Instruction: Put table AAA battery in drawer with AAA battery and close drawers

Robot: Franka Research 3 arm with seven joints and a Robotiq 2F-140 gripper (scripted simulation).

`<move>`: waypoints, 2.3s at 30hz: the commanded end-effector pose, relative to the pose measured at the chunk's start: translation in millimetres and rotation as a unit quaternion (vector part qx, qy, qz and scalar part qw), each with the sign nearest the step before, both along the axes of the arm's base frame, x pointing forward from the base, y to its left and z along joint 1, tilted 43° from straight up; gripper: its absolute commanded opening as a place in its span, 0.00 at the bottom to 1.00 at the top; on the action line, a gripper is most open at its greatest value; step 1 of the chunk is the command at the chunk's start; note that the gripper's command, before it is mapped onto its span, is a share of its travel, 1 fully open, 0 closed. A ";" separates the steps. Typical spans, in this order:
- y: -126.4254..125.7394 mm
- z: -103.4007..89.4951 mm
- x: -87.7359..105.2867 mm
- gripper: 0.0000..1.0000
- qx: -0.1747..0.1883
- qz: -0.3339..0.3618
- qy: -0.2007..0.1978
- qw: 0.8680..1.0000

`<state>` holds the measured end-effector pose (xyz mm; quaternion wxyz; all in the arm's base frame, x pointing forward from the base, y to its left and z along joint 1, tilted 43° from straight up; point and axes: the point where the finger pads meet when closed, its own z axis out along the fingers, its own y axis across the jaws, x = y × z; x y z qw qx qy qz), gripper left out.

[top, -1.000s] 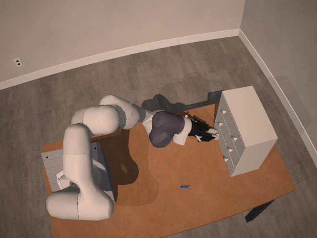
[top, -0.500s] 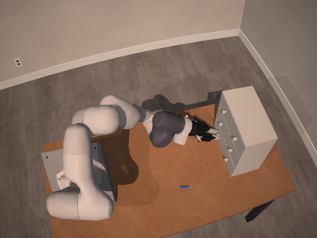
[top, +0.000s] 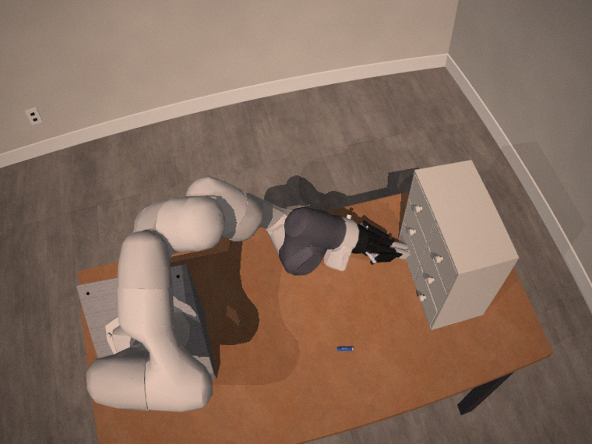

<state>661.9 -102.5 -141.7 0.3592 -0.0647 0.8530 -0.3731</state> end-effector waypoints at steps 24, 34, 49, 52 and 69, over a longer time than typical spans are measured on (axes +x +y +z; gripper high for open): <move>-1.7 -0.9 -0.4 0.08 -0.003 0.000 0.003 1.000; -1.2 -0.9 -2.4 0.08 -0.003 0.000 0.003 1.000; 1.3 -1.0 -14.5 0.08 -0.003 0.000 0.003 1.000; 1.6 -1.0 -15.7 0.08 -0.003 0.000 0.003 1.000; 6.0 -1.0 -36.4 0.08 -0.003 0.000 0.003 1.000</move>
